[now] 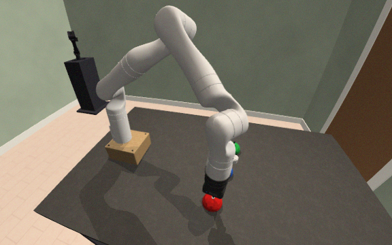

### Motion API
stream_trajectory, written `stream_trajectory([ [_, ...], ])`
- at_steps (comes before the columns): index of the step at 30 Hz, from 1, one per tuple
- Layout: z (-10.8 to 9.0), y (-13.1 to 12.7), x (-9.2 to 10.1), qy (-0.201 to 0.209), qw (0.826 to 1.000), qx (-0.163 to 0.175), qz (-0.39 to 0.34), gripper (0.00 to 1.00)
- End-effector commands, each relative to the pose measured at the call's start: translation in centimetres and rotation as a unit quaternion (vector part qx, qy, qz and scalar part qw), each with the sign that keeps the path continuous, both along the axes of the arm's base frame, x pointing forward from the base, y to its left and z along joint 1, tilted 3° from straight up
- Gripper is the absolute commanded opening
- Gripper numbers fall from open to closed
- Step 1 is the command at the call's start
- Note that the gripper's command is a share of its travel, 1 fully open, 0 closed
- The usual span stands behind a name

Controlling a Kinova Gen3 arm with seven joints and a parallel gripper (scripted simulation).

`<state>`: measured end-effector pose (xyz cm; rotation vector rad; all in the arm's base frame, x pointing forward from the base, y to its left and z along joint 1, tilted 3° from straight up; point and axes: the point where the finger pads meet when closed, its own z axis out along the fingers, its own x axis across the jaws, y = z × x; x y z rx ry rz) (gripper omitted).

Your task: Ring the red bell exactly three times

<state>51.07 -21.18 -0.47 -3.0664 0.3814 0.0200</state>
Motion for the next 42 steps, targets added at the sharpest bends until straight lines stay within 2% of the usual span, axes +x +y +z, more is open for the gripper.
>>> stream_trajectory([
  [1, 0.12, -0.04, 0.07, -0.001, 1.0, 0.0, 0.0, 0.17],
  [42, -0.88, 0.01, 0.07, -0.001, 1.0, 0.0, 0.0, 0.17],
])
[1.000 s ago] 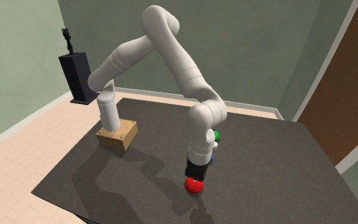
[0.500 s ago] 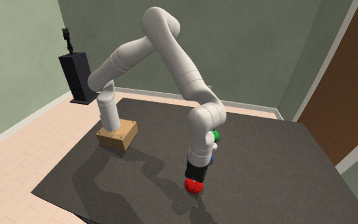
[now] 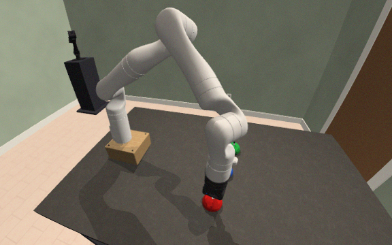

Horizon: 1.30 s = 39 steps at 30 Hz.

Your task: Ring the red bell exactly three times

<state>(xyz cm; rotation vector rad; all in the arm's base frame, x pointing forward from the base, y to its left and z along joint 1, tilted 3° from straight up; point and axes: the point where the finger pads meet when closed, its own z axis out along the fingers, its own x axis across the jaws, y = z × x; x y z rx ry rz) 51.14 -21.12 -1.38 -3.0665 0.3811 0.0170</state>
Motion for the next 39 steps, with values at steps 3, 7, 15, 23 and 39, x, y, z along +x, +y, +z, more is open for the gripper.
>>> stream_trajectory([
  [3, 0.04, -0.04, 0.0, 0.0, 1.0, 0.0, 0.0, 0.17],
  [7, 0.04, -0.04, 0.0, 0.0, 1.0, 0.0, 0.0, 0.17],
  [15, 0.04, -0.04, 0.0, 0.0, 1.0, 0.0, 0.0, 0.17],
  [23, -0.02, -0.04, 0.0, 0.0, 1.0, 0.0, 0.0, 0.17],
  [39, -0.38, -0.02, -0.01, 0.0, 1.0, 0.0, 0.0, 0.17],
])
